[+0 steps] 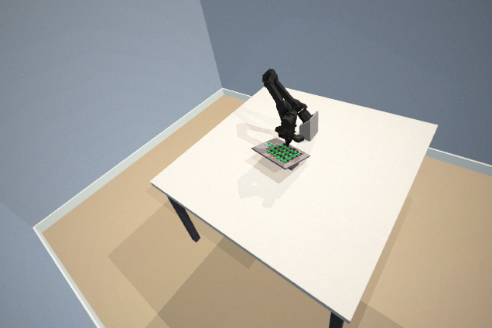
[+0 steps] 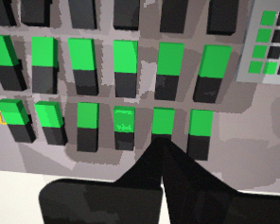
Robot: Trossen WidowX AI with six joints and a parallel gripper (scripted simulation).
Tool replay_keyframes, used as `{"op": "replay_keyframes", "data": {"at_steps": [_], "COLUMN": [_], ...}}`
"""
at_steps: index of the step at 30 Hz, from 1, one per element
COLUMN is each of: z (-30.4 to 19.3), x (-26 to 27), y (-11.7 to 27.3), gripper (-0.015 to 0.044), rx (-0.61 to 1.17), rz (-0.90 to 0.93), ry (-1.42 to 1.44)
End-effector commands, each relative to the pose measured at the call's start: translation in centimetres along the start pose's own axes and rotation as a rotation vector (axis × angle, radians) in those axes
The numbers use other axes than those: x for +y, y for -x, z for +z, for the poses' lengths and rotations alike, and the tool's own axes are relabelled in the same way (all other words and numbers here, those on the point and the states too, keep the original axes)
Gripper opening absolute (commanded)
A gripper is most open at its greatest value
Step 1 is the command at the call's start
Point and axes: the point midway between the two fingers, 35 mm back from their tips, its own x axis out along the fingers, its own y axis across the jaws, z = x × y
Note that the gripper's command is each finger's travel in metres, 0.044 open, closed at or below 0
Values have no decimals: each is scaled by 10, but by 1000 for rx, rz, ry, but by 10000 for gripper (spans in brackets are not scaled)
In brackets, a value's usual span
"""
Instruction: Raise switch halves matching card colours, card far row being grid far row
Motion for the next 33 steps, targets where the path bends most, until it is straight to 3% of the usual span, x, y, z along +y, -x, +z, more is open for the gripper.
{"op": "replay_keyframes", "data": {"at_steps": [1,8,15,25,33], "z": [-2,1,1,3,70], "x": [0,2,1,2,40], "y": [-1,4,62,64,69], "gripper": [0,0,0,0,0], "rx": [4,4,32,32,30], "rz": [-4,5,0,-1,0], "ry": [10,1,10,10,7]}}
